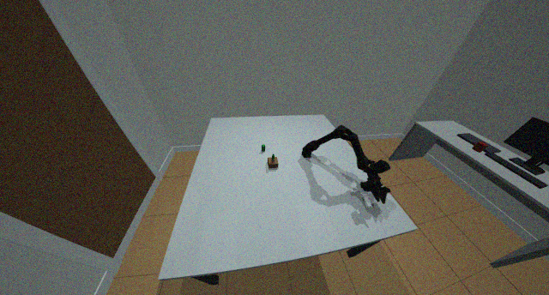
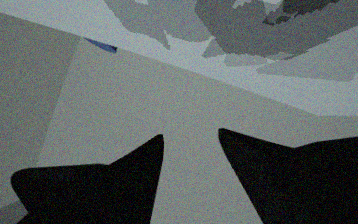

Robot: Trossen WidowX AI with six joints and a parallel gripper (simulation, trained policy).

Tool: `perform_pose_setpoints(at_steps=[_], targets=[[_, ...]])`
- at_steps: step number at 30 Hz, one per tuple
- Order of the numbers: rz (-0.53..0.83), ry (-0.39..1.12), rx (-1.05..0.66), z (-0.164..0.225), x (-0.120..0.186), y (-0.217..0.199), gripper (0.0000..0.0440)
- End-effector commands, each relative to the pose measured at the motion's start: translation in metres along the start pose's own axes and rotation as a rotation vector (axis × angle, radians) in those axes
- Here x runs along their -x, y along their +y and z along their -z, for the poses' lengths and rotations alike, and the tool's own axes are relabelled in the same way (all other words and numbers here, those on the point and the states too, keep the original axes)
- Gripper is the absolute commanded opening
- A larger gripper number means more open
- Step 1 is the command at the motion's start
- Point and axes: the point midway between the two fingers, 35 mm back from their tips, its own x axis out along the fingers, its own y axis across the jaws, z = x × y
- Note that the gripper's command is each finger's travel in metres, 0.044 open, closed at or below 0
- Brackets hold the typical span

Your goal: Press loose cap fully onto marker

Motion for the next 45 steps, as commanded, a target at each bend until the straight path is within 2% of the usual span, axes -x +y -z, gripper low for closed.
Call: perform_pose_setpoints(at_steps=[1, 22, 45], targets=[[0.013, -0.01, -0.015, 0.009, -0.007, 0.01, 0.0251], [0.048, -0.088, -0.07, 0.036, -0.043, 0.073, 0.0296], [0.046, -0.169, -0.175, 0.054, -0.07, 0.159, 0.0335]])
